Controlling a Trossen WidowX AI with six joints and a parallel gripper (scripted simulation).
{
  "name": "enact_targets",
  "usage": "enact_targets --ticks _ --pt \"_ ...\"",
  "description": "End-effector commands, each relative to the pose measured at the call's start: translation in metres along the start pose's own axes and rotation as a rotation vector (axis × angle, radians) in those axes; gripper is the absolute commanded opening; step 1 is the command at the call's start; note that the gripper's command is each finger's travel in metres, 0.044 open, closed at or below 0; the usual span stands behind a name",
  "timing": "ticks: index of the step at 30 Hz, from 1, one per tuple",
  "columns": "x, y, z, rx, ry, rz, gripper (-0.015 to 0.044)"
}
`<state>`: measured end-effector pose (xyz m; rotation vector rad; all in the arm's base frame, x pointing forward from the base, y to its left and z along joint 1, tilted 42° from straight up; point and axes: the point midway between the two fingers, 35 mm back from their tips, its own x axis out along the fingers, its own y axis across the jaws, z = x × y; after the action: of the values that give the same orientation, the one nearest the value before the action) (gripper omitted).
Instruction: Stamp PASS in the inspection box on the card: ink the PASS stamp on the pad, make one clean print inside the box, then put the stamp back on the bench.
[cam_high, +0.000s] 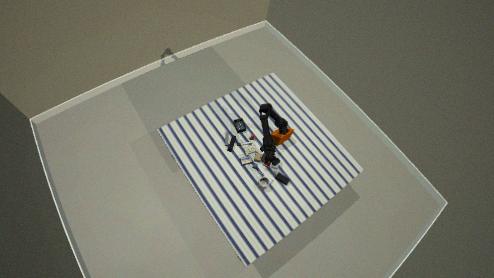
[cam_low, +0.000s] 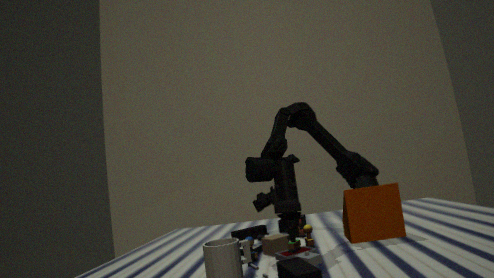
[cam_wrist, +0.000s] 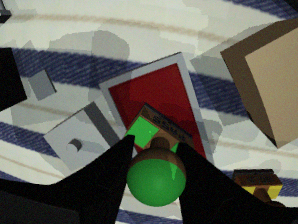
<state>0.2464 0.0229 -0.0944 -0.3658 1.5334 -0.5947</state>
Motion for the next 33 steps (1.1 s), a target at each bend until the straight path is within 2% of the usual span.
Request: enact_targets --ticks 1,33 --pt "0.0014 -0.0001 -0.0011 -0.004 0.003 0.005 0.0" --pt "0.0057 -0.0007 -0.0011 0.0 0.003 0.005 0.0"
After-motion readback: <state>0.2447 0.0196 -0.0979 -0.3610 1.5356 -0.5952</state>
